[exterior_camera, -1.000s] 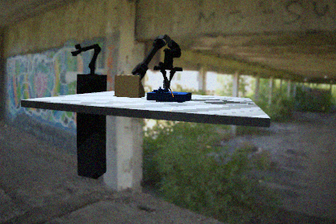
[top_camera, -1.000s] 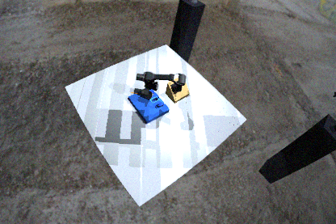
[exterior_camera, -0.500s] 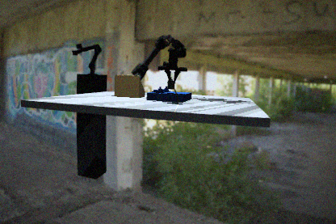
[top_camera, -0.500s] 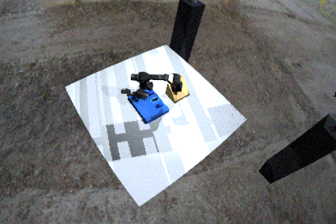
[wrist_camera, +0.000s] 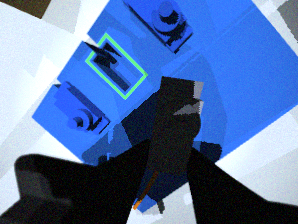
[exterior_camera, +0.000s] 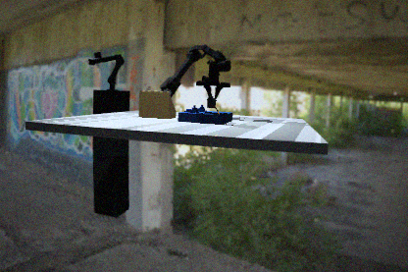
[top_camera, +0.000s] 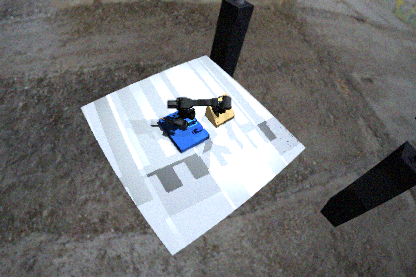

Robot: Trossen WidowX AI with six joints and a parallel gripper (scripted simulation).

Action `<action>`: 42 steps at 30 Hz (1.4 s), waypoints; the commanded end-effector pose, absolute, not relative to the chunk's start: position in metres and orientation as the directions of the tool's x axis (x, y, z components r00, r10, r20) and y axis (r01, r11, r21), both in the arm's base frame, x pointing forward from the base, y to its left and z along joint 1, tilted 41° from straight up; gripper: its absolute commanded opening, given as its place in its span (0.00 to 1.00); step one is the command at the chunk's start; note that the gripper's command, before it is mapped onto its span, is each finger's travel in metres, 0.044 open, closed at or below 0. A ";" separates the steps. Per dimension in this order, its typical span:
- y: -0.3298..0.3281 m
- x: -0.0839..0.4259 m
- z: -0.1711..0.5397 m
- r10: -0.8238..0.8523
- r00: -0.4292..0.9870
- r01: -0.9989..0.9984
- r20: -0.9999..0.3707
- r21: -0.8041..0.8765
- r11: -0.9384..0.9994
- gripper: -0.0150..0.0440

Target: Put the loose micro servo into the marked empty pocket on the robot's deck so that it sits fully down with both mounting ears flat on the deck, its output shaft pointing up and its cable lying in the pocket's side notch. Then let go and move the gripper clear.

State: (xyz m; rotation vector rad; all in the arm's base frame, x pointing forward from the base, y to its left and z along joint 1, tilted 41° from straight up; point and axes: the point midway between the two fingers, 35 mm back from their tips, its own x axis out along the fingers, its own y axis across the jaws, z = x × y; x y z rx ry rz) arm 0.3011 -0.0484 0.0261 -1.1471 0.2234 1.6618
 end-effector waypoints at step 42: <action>-0.050 0.301 0.030 0.641 0.028 -0.667 -0.767 0.463 0.583 0.25</action>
